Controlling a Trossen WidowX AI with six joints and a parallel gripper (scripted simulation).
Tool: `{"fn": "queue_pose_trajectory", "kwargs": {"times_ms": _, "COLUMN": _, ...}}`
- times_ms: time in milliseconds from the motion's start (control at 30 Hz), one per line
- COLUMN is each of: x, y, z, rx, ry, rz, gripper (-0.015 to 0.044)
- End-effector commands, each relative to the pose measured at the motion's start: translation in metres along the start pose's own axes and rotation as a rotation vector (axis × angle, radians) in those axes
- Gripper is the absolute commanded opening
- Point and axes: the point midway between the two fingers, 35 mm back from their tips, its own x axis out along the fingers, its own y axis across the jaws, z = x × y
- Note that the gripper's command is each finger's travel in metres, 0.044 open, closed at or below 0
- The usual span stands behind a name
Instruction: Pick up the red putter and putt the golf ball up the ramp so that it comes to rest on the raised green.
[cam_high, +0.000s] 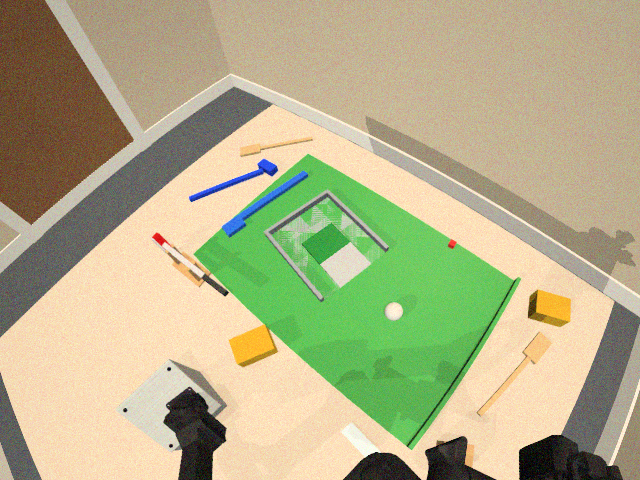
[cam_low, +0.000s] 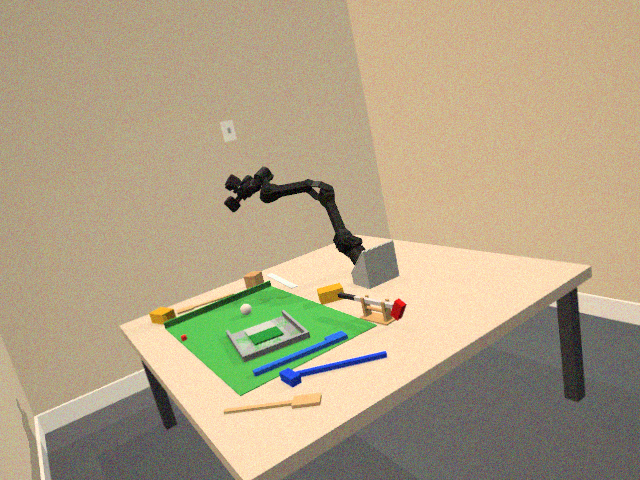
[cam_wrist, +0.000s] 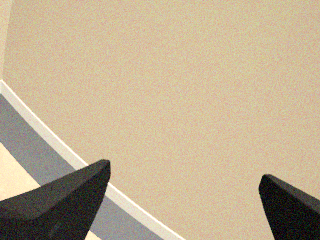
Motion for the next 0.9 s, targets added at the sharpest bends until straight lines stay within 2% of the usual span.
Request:
{"fn": "queue_pose_trajectory", "kwargs": {"times_ms": 0, "x": 0.0, "y": 0.001, "z": 0.0, "rx": -0.002, "ry": -0.002, "rz": 0.003, "gripper": 0.0426}}
{"fn": "queue_pose_trajectory", "kwargs": {"times_ms": 100, "x": -0.005, "y": 0.022, "z": 0.006, "rx": -0.031, "ry": -0.027, "rz": 0.051, "gripper": 0.044}}
{"fn": "queue_pose_trajectory", "kwargs": {"times_ms": 367, "x": -0.051, "y": 0.127, "z": 0.03, "rx": -0.14, "ry": -0.164, "rz": 0.305, "gripper": 0.044}}
{"fn": "queue_pose_trajectory", "kwargs": {"times_ms": 633, "x": -0.123, "y": 0.23, "z": 0.039, "rx": -0.284, "ry": -0.308, "rz": 0.585, "gripper": 0.044}}
{"fn": "queue_pose_trajectory", "kwargs": {"times_ms": 867, "x": -0.196, "y": 0.297, "z": 0.029, "rx": -0.37, "ry": -0.401, "rz": 0.823, "gripper": 0.044}}
